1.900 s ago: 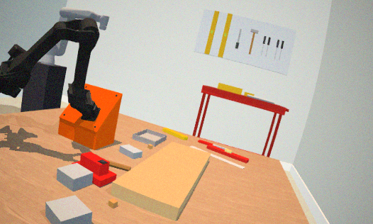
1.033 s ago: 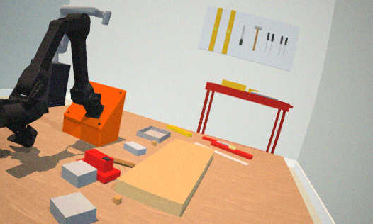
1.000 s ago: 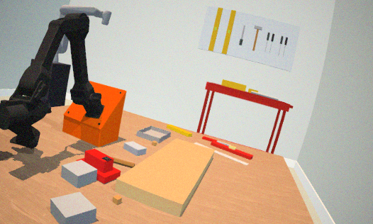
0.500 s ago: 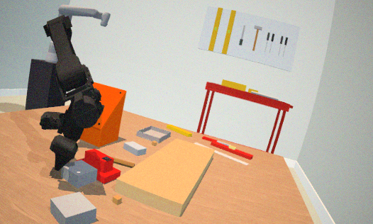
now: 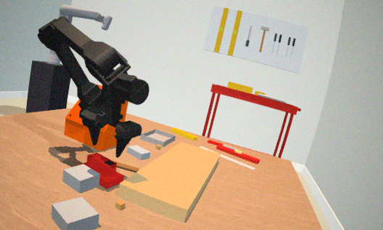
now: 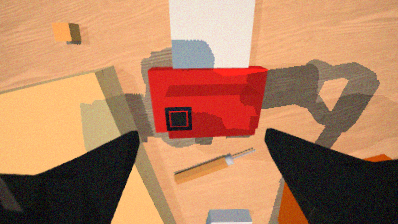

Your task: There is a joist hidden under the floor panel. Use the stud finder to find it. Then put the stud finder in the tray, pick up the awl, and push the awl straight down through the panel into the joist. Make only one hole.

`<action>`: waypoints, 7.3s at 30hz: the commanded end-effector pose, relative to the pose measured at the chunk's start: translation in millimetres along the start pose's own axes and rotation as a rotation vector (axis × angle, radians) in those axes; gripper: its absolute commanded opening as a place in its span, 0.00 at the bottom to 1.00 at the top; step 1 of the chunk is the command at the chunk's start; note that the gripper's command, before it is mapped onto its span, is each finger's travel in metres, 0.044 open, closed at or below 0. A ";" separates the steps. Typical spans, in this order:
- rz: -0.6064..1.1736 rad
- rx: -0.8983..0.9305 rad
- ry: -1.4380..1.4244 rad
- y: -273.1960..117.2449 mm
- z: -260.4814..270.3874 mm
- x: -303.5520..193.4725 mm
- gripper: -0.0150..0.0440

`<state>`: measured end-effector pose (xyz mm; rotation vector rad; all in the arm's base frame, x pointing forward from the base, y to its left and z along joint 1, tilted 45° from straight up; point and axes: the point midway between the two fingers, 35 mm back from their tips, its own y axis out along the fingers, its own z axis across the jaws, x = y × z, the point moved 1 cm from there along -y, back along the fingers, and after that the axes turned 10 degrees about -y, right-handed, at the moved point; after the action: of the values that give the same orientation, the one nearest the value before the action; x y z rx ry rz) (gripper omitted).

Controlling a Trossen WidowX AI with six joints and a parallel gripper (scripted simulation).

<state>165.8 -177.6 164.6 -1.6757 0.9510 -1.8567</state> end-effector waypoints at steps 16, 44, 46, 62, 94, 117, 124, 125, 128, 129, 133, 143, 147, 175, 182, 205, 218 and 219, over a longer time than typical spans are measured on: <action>0.009 0.000 -0.025 0.3 -10.4 -5.6 1.00; 0.007 0.000 -0.025 45.1 -10.7 -2.6 1.00; 0.006 0.000 -0.025 47.9 -11.1 -2.3 1.00; 0.006 0.000 -0.025 49.0 -11.2 -2.2 0.84; 0.012 0.000 -0.024 8.7 -8.7 -5.7 0.25; 0.010 0.000 -0.025 9.6 5.9 -37.1 0.25; 0.012 -0.001 -0.025 15.7 6.3 -36.7 0.25; 0.012 -0.001 -0.025 17.1 6.4 -36.6 0.25; 0.013 -0.001 -0.025 21.4 6.6 -36.2 0.25; 0.013 -0.001 -0.025 22.9 6.6 -36.1 0.25; 0.013 -0.001 -0.026 28.6 6.7 -35.5 0.25; 0.013 -0.002 -0.027 42.8 6.1 -33.7 0.25; 0.013 -0.002 -0.027 47.4 5.7 -33.1 0.25; 0.011 -0.005 -0.024 33.2 5.8 -32.7 1.00; 0.011 -0.005 -0.024 22.0 5.7 -32.6 1.00; -0.019 0.087 -0.516 -13.5 7.7 -39.0 1.00; -0.251 0.137 -1.461 13.3 2.7 -37.6 1.00; -0.265 0.133 -1.505 14.3 2.4 -37.5 1.00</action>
<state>181.2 -147.0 139.1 -2.1546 0.3575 -0.9452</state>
